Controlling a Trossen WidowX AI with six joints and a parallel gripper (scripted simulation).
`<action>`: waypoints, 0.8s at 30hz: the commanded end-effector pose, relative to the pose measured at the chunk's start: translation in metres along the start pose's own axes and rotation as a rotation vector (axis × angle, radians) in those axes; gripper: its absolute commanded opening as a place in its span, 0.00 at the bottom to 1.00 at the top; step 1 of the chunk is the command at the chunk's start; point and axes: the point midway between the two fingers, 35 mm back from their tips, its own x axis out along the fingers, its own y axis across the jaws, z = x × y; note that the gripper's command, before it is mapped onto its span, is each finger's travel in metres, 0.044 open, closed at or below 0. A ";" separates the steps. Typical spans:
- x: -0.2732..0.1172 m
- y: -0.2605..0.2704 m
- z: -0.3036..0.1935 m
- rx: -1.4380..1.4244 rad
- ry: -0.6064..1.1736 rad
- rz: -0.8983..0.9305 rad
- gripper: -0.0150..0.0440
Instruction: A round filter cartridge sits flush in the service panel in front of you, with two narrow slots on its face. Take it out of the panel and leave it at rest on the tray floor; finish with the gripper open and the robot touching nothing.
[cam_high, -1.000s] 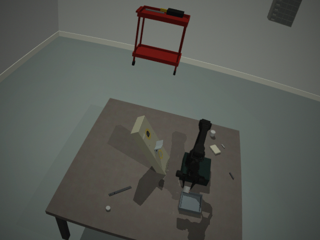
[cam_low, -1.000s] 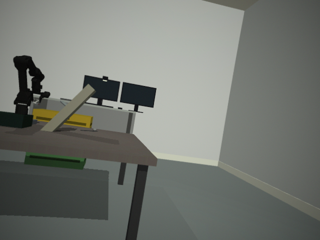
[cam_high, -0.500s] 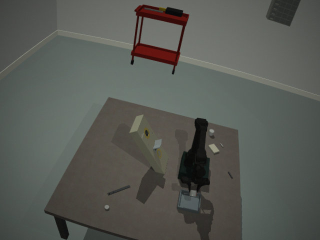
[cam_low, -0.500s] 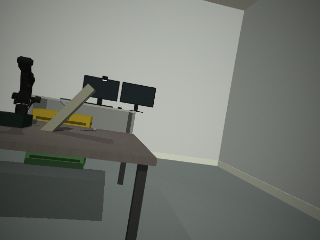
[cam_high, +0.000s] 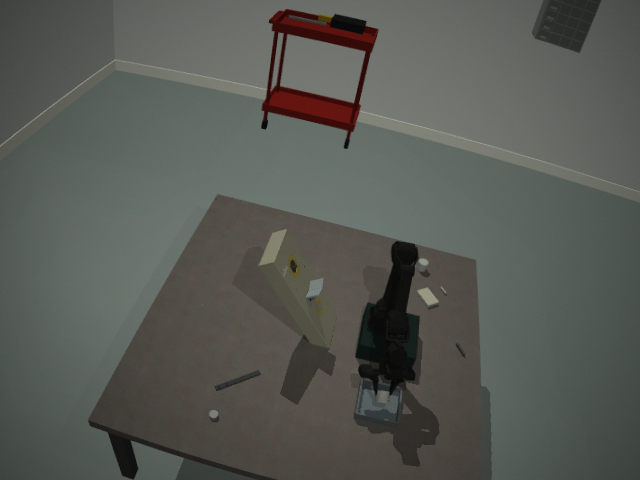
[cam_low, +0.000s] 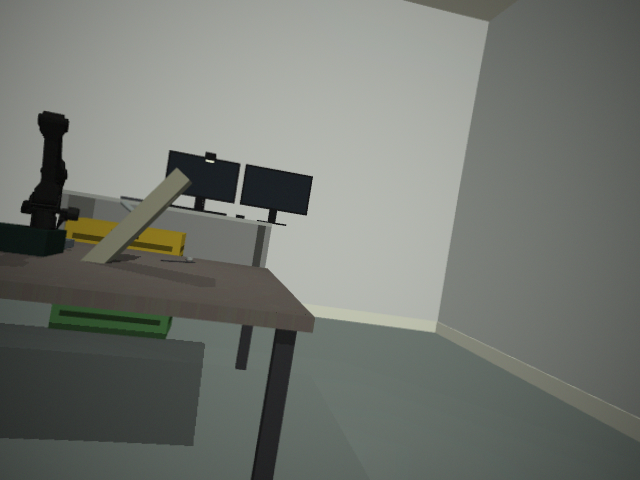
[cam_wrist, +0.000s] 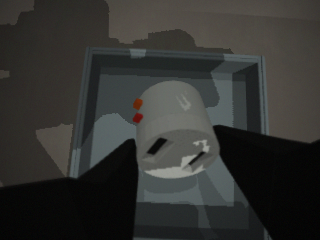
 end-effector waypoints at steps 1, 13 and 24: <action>0.012 0.000 -0.013 0.004 0.004 -0.004 0.25; 0.012 0.000 -0.013 0.000 0.010 0.000 0.61; 0.012 0.000 -0.013 0.000 0.010 0.000 1.00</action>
